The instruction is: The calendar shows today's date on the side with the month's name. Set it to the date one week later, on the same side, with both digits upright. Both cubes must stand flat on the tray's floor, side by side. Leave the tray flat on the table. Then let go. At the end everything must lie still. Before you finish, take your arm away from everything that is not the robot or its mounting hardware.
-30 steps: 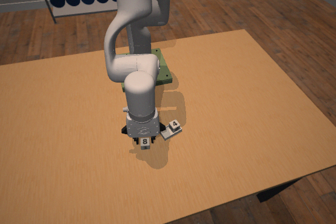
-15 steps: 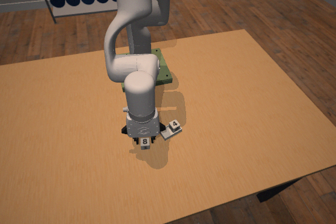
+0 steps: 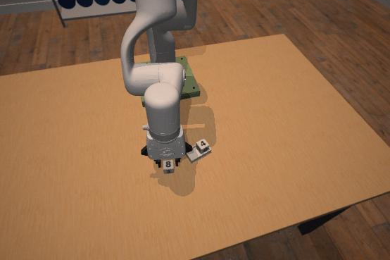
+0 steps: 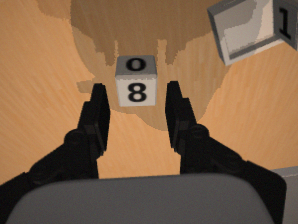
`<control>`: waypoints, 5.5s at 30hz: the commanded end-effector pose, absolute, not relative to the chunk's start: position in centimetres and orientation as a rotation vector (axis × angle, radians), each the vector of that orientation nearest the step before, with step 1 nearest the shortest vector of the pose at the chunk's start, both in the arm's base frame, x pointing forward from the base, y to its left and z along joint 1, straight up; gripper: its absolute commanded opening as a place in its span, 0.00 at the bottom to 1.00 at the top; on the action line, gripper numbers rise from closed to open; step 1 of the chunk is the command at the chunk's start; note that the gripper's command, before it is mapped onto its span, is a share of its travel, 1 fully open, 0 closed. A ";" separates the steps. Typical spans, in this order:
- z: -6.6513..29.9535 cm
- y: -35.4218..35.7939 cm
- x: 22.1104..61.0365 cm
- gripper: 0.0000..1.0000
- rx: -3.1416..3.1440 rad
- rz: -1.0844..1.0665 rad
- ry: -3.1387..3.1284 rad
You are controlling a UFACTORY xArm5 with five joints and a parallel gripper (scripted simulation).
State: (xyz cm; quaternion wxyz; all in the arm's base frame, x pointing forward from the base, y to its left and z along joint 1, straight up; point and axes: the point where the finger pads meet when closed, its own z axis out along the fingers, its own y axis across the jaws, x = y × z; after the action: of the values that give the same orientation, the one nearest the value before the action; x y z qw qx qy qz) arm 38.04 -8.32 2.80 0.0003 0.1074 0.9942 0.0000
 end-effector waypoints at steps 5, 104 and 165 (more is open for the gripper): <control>2.9 -8.4 38.2 0.49 0.337 -0.001 3.120; 2.9 -8.4 38.2 0.49 0.337 -0.001 3.120; 7.6 -8.2 37.9 0.49 0.321 -0.025 2.968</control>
State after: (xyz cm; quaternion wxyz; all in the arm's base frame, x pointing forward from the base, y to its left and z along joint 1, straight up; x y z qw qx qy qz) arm 37.79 -8.21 7.46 0.0503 0.1074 0.9929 -0.0054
